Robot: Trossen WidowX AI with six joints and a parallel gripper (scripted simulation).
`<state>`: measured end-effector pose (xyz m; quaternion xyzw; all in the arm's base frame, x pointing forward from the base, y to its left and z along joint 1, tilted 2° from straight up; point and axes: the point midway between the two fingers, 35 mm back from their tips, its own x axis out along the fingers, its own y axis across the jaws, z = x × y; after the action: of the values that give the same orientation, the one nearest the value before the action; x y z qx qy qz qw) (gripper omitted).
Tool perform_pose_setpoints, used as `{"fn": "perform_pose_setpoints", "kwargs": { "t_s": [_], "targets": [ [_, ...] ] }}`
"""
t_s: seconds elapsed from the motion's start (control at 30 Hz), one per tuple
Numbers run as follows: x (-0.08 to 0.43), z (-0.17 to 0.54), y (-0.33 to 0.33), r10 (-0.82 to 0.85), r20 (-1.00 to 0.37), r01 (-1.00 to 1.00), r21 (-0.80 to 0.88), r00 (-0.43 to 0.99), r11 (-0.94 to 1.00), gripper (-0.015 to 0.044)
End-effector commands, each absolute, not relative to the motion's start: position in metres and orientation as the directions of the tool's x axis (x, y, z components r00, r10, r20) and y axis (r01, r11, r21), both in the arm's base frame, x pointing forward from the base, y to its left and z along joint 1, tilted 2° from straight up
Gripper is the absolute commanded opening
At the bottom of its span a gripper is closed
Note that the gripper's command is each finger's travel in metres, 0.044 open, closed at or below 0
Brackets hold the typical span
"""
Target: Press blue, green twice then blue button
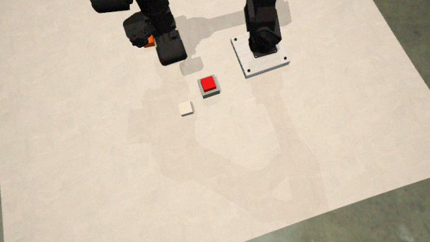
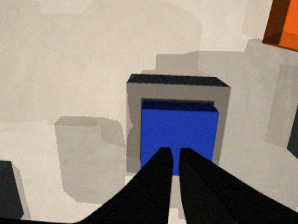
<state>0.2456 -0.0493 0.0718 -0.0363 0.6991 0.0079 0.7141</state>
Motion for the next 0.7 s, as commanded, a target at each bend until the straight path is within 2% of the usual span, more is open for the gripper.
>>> {"fn": "perform_pose_setpoints", "kwargs": {
  "t_s": [0.0,0.13,0.3,0.47,0.67],
  "targets": [
    [0.247,0.092,-0.05,-0.046,-0.998,-0.064,-0.048,0.038,0.997,0.002],
    [0.248,0.1,-0.049,-0.046,-0.998,-0.064,-0.048,0.038,0.997,0.002],
    [0.245,0.152,-0.047,-0.046,-0.998,-0.064,-0.048,0.038,0.997,0.002],
    [0.246,0.154,-0.049,-0.046,-0.998,-0.063,-0.048,0.038,0.997,0.002],
    [0.255,0.157,-0.116,-0.051,-0.998,-0.056,-0.053,0.037,0.997,0.002]
  ]
}}
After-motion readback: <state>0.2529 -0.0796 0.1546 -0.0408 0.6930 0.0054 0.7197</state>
